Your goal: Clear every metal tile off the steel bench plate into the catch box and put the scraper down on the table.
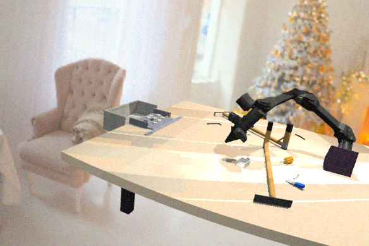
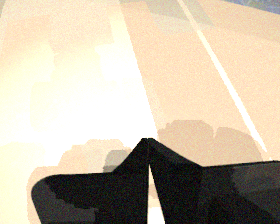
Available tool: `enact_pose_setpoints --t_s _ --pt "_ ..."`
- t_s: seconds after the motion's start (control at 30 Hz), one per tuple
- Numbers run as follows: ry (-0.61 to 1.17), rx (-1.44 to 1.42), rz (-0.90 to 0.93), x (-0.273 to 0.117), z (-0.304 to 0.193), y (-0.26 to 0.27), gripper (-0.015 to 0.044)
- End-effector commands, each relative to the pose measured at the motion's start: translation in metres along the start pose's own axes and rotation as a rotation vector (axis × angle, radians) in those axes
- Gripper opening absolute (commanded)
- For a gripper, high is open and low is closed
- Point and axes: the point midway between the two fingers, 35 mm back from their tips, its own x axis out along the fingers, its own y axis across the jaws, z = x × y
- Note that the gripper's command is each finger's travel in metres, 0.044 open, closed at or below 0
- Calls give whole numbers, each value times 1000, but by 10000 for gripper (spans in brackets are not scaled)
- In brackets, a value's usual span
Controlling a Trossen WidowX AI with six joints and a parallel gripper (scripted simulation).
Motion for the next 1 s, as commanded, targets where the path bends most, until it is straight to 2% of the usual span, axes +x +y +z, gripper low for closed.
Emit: enact_pose_setpoints --t_s 0.0,0.67,0.97 --pt "7 -7 6 9 -9 2 0" --pt "11 -11 1 44 -47 1 0" --pt "12 -10 5 41 -51 9 0"
